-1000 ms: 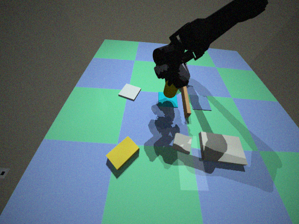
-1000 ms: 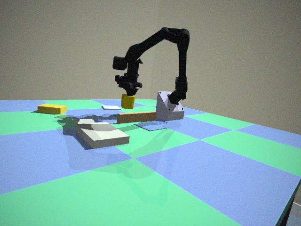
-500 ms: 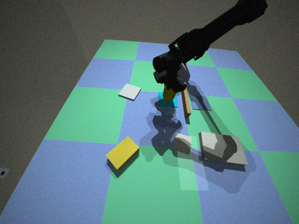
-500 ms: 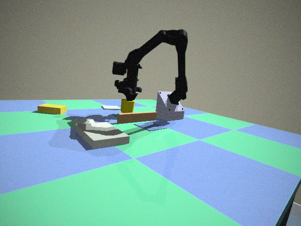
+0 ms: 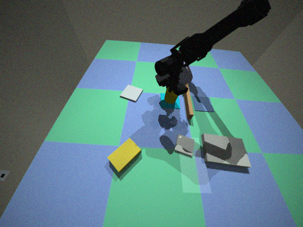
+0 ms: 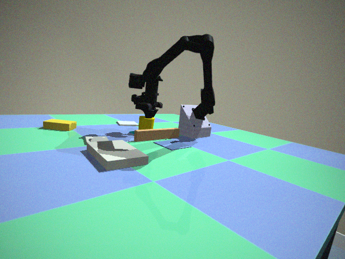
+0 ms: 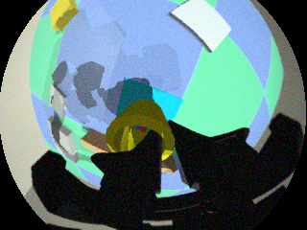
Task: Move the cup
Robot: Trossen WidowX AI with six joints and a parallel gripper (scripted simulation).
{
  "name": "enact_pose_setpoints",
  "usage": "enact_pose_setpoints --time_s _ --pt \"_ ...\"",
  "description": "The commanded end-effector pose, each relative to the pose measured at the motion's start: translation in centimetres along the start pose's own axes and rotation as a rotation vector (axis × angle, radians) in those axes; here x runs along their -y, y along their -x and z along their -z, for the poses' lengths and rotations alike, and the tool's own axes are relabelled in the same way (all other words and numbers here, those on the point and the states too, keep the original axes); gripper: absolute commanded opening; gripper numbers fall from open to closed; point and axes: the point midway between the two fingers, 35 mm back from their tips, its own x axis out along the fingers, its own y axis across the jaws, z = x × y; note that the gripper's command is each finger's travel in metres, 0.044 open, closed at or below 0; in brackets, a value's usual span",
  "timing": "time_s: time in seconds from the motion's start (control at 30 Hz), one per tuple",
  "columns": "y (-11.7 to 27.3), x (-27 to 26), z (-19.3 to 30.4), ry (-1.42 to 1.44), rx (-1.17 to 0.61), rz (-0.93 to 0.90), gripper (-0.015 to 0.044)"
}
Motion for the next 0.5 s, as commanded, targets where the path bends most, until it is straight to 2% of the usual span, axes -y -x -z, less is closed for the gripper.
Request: enact_pose_setpoints --time_s 0.0,0.13,0.33,0.47 --pt "0.04 -0.02 -0.01 0.001 0.001 0.000 0.0000" --pt "0.04 -0.02 -0.01 0.001 0.001 0.000 0.0000" --pt "0.04 -0.02 -0.01 0.001 0.001 0.000 0.0146" --pt "0.06 -0.02 -0.01 0.001 0.001 0.000 0.0146"
